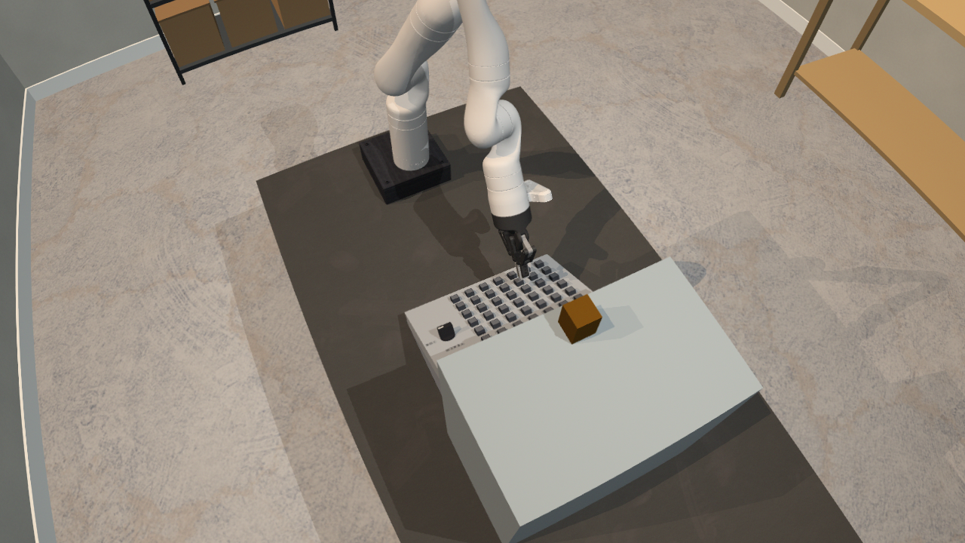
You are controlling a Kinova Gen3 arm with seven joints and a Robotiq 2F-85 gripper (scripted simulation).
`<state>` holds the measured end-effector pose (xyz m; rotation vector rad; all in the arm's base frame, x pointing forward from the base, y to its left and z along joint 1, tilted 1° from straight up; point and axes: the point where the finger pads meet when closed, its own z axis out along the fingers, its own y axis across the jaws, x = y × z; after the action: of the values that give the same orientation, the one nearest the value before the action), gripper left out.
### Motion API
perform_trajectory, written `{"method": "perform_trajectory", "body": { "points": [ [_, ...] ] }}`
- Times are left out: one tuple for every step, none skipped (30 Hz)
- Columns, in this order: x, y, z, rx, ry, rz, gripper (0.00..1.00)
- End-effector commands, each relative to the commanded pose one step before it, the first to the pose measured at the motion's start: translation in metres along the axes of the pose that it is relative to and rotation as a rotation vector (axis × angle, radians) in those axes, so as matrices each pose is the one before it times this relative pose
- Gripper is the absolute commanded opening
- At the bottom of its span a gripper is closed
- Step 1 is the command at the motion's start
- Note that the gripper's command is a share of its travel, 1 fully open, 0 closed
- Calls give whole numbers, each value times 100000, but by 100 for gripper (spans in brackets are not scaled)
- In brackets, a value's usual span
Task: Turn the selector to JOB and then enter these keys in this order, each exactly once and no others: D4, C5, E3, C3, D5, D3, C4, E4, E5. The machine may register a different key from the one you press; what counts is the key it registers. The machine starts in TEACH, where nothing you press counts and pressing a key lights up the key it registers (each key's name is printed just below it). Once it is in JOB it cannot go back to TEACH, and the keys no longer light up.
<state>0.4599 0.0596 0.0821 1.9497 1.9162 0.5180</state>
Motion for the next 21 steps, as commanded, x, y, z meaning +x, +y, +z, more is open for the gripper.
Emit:
{"method": "perform_trajectory", "body": {
  "points": [
    [-38, 119, 571, -371, -227, 741, 10],
    [0, 0, 171, -2, 1, 3, 10],
    [0, -1, 172, -2, 0, 2, 10],
    [0, -1, 169, -2, 1, 3, 10],
    [0, -1, 161, -2, 1, 3, 10],
    [0, -1, 148, -2, 0, 2, 10],
    [0, -1, 132, -1, 0, 2, 10],
    [0, 0, 113, -1, 0, 2, 10],
    [0, -1, 90, -1, 0, 1, 10],
    [0, 0, 0, 0, 0, 0, 10],
    [0, 0, 0, 0, 0, 0, 10],
    [0, -1, 67, -1, 0, 1, 10],
    [0, -1, 45, -1, 0, 0, 10],
    [0, 0, 25, 0, 0, 0, 10],
    [0, 0, 10, 0, 0, 0, 10],
    [0, 0, 2, 0, 0, 0, 10],
    [0, 0, 0, 0, 0, 0, 10],
    [0, 0, 0, 0, 0, 0, 10],
    [0, 0, 0, 0, 0, 0, 10],
    [0, 0, 0, 0, 0, 0, 10],
    [0, 0, 0, 0, 0, 0, 10]
  ]
}}
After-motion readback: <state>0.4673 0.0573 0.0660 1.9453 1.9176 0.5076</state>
